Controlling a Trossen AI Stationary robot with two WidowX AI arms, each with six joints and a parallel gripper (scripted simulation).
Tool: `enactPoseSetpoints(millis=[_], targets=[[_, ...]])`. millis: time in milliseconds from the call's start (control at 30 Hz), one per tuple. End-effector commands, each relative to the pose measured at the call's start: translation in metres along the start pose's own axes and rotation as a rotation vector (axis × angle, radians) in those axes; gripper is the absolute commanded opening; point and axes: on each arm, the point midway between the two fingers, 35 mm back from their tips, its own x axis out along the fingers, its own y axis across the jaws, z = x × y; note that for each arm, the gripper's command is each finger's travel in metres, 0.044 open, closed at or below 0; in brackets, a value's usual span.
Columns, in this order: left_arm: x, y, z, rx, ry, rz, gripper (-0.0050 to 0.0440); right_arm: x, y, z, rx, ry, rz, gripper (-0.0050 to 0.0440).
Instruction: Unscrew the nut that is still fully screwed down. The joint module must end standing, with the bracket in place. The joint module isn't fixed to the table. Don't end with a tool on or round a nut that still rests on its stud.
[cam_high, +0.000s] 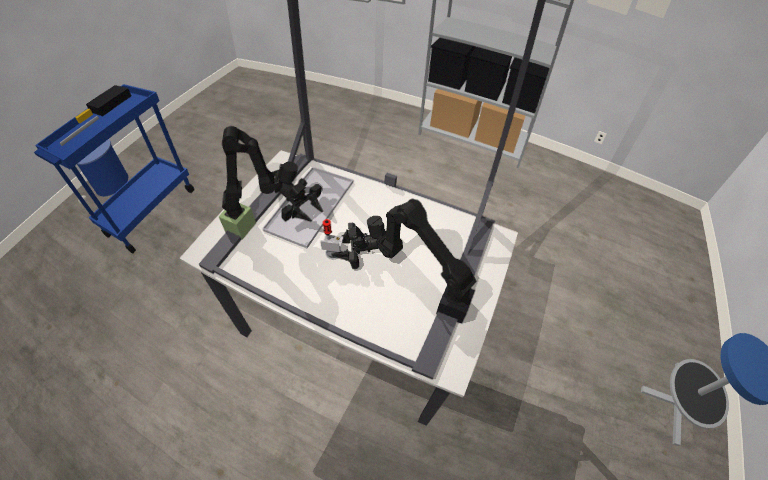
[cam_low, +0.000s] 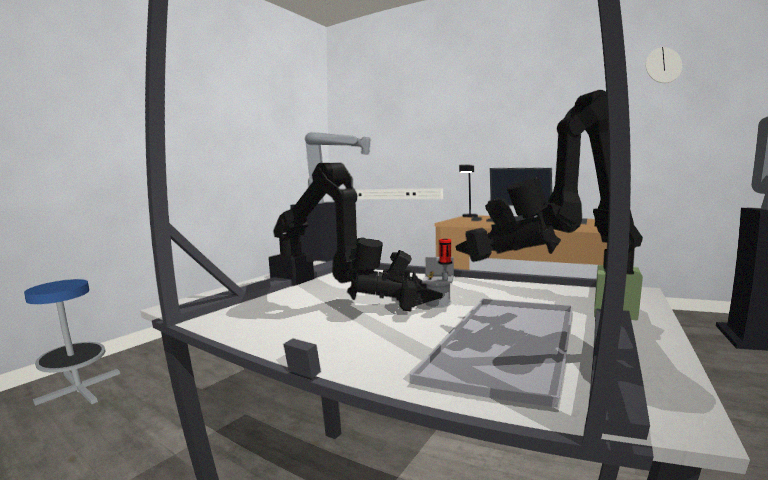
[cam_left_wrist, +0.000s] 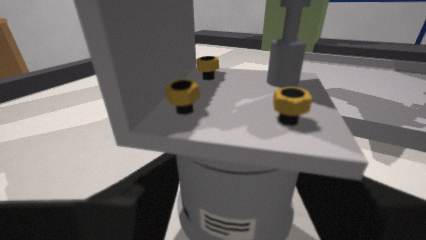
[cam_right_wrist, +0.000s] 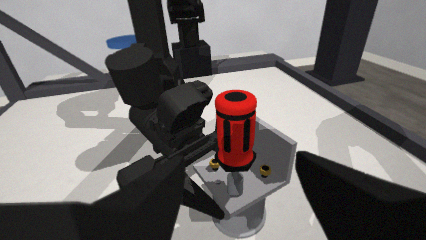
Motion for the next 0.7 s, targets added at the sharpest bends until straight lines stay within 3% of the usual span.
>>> enactPoseSetpoints(millis=[0, 367, 533, 667], targets=[[0.003, -0.004, 0.016, -0.026, -0.027, -0.002, 0.0245, -0.002, 0.01, 0.021, 0.034, -0.033, 0.037, 0.028], [0.003, -0.004, 0.016, -0.026, -0.027, -0.002, 0.0245, -0.018, 0.054, 0.092, 0.029, -0.073, 0.31, 0.028], [0.003, -0.004, 0.016, -0.026, -0.027, -0.002, 0.0245, -0.018, 0.054, 0.092, 0.034, -0.072, 0.311, 0.028], [0.003, -0.004, 0.016, -0.026, -0.027, -0.002, 0.0245, -0.038, 0.063, 0.12, 0.017, -0.106, 0.415, 0.028]])
